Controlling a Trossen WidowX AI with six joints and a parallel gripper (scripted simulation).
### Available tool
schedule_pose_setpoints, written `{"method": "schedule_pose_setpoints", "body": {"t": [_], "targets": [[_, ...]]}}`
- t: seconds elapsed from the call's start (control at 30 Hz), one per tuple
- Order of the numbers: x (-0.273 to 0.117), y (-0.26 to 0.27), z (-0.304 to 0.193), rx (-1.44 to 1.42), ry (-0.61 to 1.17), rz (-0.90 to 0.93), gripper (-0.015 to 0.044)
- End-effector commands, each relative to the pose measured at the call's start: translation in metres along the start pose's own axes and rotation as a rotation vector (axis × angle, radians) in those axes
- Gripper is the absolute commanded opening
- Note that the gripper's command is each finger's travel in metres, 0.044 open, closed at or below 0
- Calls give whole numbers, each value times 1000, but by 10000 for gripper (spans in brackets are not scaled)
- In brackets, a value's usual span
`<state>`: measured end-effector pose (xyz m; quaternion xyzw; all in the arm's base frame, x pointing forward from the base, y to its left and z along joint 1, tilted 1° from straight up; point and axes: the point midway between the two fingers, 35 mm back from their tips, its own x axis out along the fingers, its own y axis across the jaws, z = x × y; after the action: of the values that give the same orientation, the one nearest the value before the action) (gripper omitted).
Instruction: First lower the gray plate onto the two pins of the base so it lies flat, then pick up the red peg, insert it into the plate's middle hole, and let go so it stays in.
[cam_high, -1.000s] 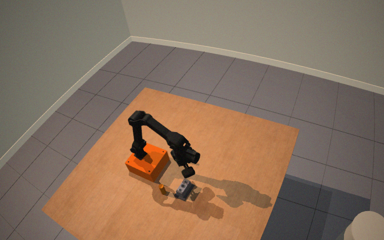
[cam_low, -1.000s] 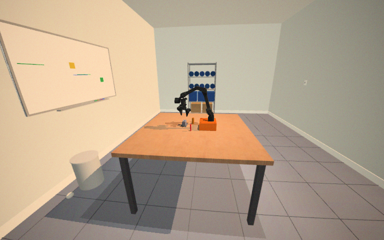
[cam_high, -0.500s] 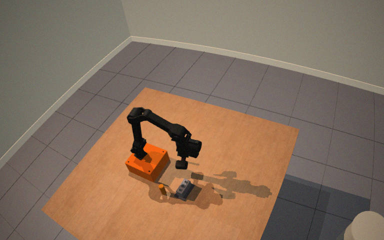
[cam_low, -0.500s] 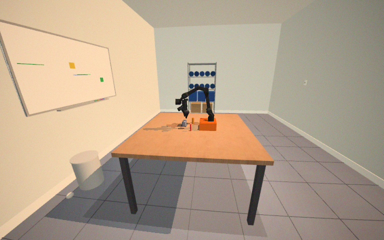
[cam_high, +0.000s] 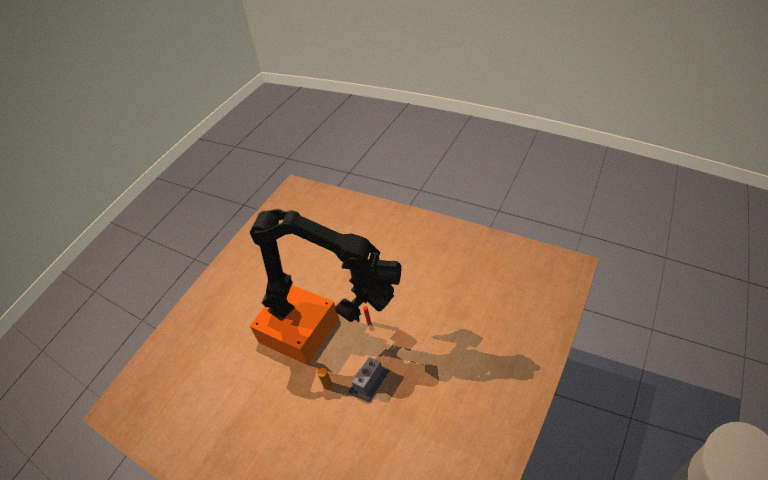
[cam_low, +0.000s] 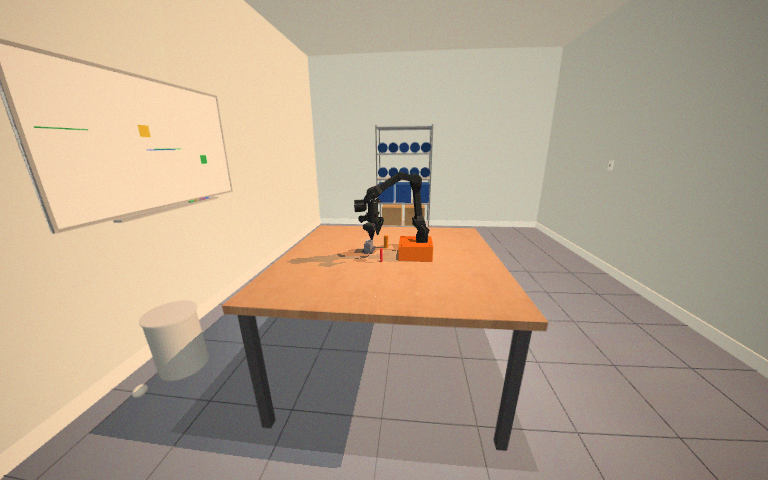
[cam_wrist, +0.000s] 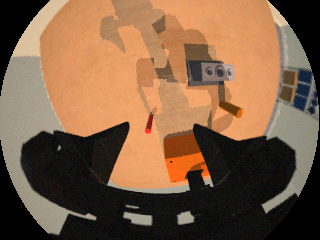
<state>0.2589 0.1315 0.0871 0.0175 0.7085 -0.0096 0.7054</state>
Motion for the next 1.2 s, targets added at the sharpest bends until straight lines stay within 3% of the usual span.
{"method": "schedule_pose_setpoints", "body": {"t": [0.0, 0.17, 0.8, 1.17], "targets": [[-3, 26, -43, 678, -26, 24, 440], [-2, 29, -50, 857, -24, 26, 440], [-2, 27, -52, 858, -24, 26, 440], [39, 27, -48, 858, -24, 26, 440]]}}
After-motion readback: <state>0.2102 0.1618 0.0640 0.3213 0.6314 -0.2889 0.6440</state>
